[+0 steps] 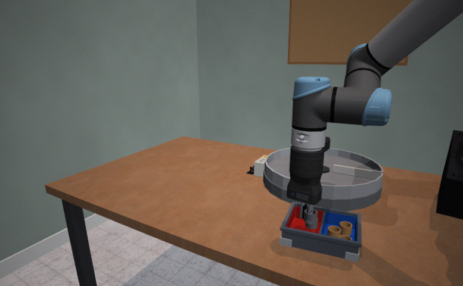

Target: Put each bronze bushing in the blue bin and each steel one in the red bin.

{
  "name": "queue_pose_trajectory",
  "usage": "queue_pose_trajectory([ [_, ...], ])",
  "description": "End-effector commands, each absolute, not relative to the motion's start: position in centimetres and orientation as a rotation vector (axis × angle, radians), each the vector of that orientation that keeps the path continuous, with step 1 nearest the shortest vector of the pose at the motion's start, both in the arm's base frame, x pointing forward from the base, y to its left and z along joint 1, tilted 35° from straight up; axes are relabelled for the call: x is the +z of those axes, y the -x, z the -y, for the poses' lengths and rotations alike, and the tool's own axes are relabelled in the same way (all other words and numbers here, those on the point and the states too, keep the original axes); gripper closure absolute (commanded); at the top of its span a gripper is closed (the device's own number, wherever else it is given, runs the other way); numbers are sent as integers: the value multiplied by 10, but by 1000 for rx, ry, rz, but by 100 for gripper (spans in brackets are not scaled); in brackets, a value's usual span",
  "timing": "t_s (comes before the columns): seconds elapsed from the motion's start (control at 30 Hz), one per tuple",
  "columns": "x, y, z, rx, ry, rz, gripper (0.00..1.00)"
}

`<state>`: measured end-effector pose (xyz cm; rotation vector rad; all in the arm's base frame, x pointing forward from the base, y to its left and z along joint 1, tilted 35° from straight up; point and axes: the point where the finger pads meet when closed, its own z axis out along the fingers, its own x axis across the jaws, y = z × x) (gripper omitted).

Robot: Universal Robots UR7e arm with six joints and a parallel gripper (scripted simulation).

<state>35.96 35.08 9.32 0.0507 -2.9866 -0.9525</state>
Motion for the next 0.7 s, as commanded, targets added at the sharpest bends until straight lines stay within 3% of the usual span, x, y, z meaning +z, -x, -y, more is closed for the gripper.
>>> queue_pose_trajectory([
  [0.0,89,-361,-355,-954,-49,2990,100],
  [0.67,81,-361,-361,-954,-49,2990,100],
])
